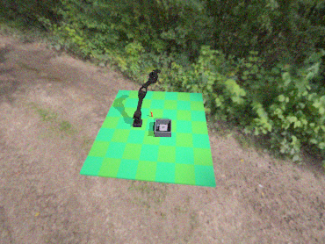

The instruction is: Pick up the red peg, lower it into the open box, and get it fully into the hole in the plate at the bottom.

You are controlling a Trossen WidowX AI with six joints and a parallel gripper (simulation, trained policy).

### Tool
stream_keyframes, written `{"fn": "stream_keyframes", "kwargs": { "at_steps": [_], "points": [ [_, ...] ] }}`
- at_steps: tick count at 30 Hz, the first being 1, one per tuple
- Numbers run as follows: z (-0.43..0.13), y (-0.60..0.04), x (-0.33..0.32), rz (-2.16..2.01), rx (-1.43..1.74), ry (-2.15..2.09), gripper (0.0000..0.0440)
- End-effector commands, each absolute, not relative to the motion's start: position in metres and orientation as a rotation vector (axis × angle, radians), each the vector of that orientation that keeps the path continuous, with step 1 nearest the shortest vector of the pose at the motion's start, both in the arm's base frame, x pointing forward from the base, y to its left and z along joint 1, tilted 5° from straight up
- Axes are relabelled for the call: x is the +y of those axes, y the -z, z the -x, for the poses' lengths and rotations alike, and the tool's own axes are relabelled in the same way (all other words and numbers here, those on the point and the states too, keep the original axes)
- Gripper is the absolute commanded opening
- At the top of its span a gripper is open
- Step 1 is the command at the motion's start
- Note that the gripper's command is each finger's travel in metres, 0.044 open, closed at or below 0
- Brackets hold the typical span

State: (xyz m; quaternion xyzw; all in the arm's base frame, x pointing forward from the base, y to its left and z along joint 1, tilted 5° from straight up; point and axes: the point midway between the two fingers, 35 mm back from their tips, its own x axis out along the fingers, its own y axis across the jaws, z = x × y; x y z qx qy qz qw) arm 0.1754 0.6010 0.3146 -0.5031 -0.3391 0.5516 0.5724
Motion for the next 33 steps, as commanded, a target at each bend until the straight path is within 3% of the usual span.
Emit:
{"fn": "stream_keyframes", "kwargs": {
  "at_steps": [1, 2, 33],
  "points": [
    [-0.18, -0.316, 0.596, 1.172, -0.76, -1.295, 0.0422],
    [-0.184, -0.316, 0.591, 1.165, -0.722, -1.299, 0.044],
    [-0.27, -0.284, 0.433, 0.705, 0.35, -1.17, 0.044]
  ]
}}
